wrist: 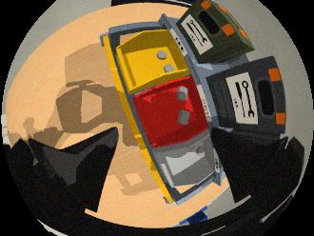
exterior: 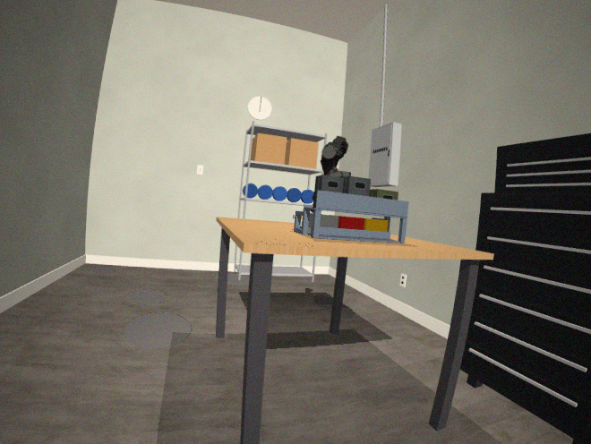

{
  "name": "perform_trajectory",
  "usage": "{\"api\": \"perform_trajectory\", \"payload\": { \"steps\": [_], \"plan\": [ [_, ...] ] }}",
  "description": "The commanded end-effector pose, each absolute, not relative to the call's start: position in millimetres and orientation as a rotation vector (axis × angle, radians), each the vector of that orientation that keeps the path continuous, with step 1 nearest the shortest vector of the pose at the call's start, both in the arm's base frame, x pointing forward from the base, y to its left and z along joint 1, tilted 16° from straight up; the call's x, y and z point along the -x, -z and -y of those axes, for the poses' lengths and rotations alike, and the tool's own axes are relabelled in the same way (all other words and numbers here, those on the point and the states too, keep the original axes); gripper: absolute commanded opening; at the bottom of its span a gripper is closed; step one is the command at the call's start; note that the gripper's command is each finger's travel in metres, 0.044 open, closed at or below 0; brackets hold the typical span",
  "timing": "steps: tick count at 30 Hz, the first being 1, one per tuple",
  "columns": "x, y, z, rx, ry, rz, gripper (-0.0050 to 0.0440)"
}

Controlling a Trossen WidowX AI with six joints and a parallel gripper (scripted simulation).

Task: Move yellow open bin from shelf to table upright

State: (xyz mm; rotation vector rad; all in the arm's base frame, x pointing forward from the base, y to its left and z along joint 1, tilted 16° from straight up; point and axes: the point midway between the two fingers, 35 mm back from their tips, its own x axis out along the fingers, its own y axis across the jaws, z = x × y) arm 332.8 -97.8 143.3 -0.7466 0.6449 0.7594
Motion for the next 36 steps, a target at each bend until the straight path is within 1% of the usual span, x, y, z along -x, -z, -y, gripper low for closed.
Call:
{"api": "perform_trajectory", "payload": {
  "steps": [1, 5, 17, 22, 36],
  "plan": [
    [-333.3, -152.6, 98.1, 0.797, -0.777, -0.659, 0.044],
    [-330.0, -157.1, 94.9, 0.92, -0.899, -0.775, 0.044],
    [-330.0, -157.1, 94.9, 0.92, -0.899, -0.775, 0.044],
    [-327.4, -159.9, 92.5, 1.069, -1.047, -0.915, 0.044],
    [-326.5, -161.9, 91.7, 1.082, -1.054, -0.923, 0.044]
  ]
}}
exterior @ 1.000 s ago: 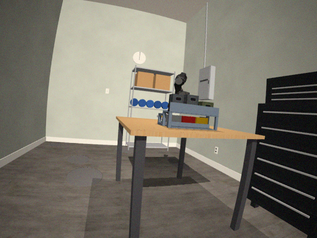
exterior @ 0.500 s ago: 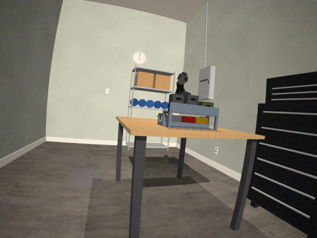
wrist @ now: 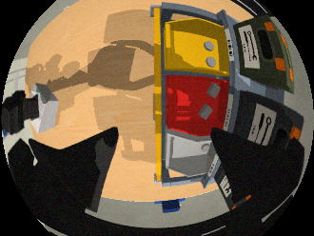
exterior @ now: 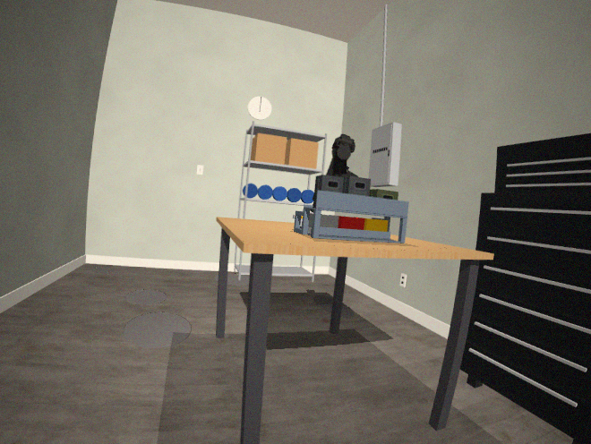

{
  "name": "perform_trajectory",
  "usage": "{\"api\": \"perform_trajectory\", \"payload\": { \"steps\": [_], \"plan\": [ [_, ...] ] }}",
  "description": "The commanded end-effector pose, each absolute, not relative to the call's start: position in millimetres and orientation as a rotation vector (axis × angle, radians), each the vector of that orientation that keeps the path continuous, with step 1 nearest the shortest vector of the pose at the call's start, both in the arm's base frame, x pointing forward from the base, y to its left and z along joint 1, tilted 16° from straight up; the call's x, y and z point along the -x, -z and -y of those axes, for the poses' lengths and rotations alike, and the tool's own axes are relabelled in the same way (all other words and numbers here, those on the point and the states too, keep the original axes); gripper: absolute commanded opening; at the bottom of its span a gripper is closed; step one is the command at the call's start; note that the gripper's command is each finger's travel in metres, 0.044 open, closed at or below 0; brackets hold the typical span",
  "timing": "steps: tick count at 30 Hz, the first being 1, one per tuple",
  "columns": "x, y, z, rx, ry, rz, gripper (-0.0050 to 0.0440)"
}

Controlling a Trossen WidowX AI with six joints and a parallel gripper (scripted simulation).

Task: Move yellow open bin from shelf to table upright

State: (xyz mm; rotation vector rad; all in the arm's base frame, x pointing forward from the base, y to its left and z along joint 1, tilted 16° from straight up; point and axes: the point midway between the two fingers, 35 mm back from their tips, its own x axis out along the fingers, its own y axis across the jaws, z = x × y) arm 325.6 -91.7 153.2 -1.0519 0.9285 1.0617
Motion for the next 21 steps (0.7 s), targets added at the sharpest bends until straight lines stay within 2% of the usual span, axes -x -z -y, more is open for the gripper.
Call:
{"api": "perform_trajectory", "payload": {
  "steps": [1, 21],
  "plan": [
    [-326.3, -161.9, 91.5, 1.088, -1.062, -0.929, 0.044],
    [-325.1, -163.2, 90.5, 1.099, -1.078, -0.941, 0.044]
  ]
}}
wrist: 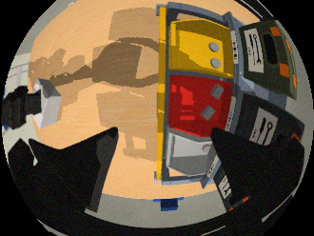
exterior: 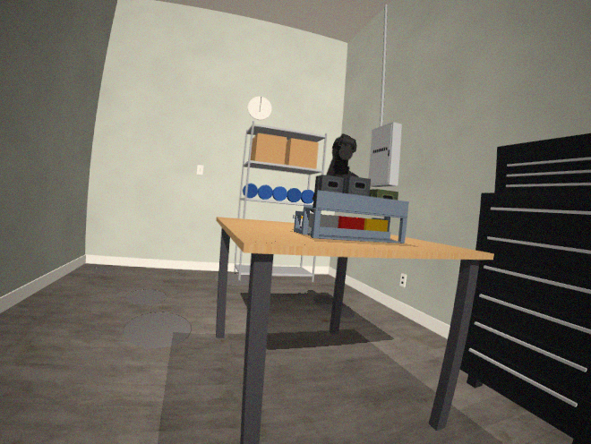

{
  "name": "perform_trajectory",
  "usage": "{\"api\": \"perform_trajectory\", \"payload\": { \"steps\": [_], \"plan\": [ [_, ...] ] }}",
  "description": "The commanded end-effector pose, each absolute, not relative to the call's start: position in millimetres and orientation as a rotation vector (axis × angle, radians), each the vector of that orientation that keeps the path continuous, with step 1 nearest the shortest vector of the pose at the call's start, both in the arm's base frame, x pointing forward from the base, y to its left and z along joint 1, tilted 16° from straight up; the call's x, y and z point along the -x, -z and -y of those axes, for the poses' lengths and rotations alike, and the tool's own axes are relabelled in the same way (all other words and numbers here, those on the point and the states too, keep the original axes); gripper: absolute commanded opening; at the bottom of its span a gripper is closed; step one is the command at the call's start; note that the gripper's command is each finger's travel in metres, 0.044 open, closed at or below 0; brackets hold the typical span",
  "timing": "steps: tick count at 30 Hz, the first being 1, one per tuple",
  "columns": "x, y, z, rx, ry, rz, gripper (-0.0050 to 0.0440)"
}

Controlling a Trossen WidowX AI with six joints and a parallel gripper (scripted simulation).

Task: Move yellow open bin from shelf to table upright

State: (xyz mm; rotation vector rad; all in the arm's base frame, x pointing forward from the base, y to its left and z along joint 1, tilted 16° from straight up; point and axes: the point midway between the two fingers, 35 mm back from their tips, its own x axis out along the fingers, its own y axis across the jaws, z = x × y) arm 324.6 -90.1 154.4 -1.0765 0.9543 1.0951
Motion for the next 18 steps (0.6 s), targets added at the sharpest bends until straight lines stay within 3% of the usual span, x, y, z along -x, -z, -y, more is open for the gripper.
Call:
{"api": "perform_trajectory", "payload": {
  "steps": [1, 18],
  "plan": [
    [-325.1, -163.2, 90.5, 1.099, -1.078, -0.941, 0.044],
    [-324.6, -164.4, 90.1, 1.099, -1.078, -0.941, 0.044]
  ]
}}
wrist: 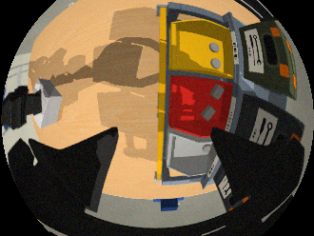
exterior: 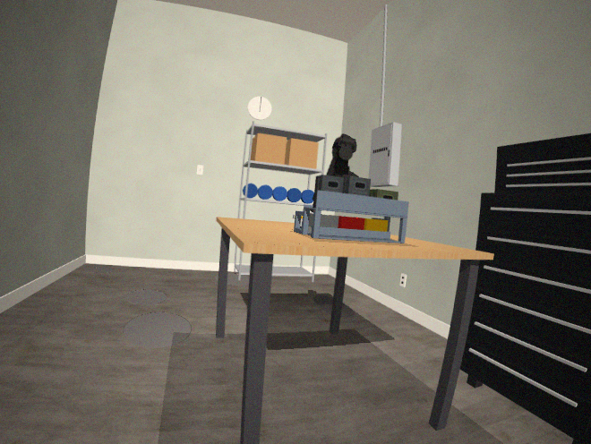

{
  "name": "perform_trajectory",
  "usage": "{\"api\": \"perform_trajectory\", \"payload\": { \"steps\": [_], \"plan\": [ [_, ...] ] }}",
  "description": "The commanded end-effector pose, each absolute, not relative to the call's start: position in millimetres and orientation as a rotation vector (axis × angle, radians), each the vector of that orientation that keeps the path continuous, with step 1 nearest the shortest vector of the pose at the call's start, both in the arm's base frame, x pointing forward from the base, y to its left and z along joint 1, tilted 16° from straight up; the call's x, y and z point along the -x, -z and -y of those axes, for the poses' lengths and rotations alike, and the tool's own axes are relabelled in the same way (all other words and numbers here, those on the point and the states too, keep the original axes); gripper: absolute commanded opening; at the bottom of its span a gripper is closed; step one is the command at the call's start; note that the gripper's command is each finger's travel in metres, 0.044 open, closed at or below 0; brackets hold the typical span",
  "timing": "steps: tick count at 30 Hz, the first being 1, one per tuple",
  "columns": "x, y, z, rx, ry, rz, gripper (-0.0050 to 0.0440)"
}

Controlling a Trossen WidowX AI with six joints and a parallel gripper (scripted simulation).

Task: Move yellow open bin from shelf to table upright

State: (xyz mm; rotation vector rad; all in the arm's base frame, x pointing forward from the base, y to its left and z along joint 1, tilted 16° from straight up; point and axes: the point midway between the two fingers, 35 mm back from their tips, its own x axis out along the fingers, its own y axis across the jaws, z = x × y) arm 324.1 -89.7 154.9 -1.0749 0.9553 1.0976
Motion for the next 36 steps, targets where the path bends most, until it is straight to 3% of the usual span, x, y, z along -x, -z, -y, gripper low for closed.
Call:
{"api": "perform_trajectory", "payload": {
  "steps": [1, 27, 32, 36],
  "plan": [
    [-324.6, -164.4, 90.1, 1.099, -1.078, -0.941, 0.044],
    [-324.3, -165.2, 89.9, 1.099, -1.078, -0.941, 0.044],
    [-336.9, -111.9, 79.1, 1.099, -1.078, -0.941, 0.044],
    [-336.9, -111.9, 79.1, 1.099, -1.078, -0.941, 0.044]
  ]
}}
